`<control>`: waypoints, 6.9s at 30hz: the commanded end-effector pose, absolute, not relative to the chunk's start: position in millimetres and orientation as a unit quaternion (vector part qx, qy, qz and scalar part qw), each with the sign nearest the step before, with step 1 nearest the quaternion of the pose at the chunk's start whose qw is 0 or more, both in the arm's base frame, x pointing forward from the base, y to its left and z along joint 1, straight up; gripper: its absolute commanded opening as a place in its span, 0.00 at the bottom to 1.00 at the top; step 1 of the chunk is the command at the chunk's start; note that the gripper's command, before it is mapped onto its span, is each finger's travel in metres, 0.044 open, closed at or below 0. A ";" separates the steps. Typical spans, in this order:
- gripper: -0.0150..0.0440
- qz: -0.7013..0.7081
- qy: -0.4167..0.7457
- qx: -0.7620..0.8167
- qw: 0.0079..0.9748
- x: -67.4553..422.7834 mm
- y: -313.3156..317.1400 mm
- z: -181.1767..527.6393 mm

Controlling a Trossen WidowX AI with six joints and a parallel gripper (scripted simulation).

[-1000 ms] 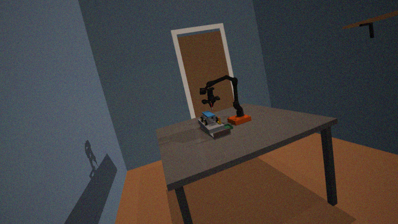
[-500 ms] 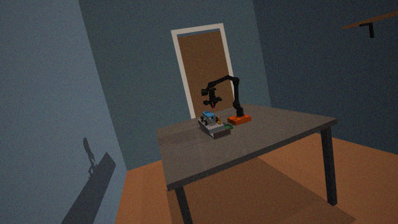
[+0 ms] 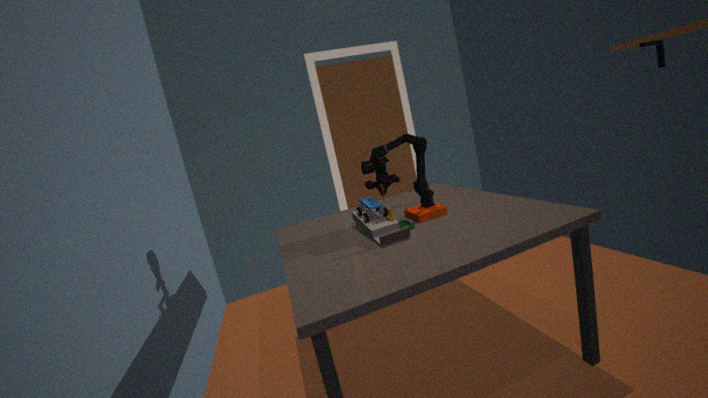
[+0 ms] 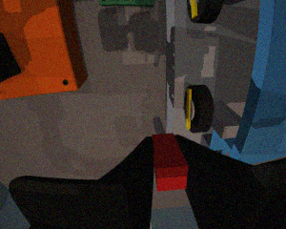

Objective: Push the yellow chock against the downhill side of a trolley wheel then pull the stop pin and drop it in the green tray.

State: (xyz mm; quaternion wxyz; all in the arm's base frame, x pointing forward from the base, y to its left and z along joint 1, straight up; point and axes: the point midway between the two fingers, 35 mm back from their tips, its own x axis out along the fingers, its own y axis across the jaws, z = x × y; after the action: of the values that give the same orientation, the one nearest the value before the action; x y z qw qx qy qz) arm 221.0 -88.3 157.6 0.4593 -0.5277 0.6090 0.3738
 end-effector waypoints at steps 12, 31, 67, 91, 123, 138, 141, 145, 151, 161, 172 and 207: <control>0.25 0.374 0.611 -0.525 0.460 229.5 -36.6 148.9; 0.25 0.376 0.609 -0.524 0.462 239.6 36.8 136.3; 0.25 0.575 0.405 -0.638 0.314 241.4 64.7 131.2; 0.25 0.686 0.124 -0.707 0.119 241.6 59.7 132.3; 0.25 0.682 0.033 -0.714 0.152 230.3 69.8 84.3; 0.25 0.681 0.028 -0.715 0.157 236.1 89.7 48.6; 0.39 0.681 0.028 -0.715 0.157 235.9 88.7 48.6; 0.57 0.681 0.028 -0.715 0.157 235.2 85.9 48.1; 0.58 0.681 0.028 -0.715 0.157 234.1 80.8 46.2; 0.58 0.681 0.029 -0.715 0.156 232.5 73.1 43.0; 0.58 0.681 0.029 -0.715 0.156 230.6 65.1 38.7; 0.58 0.681 0.030 -0.715 0.155 224.8 44.7 21.4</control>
State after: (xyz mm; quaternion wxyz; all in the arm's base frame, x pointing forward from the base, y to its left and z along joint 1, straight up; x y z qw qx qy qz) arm 226.0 45.4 23.8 0.1558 -0.7155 0.0325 0.6803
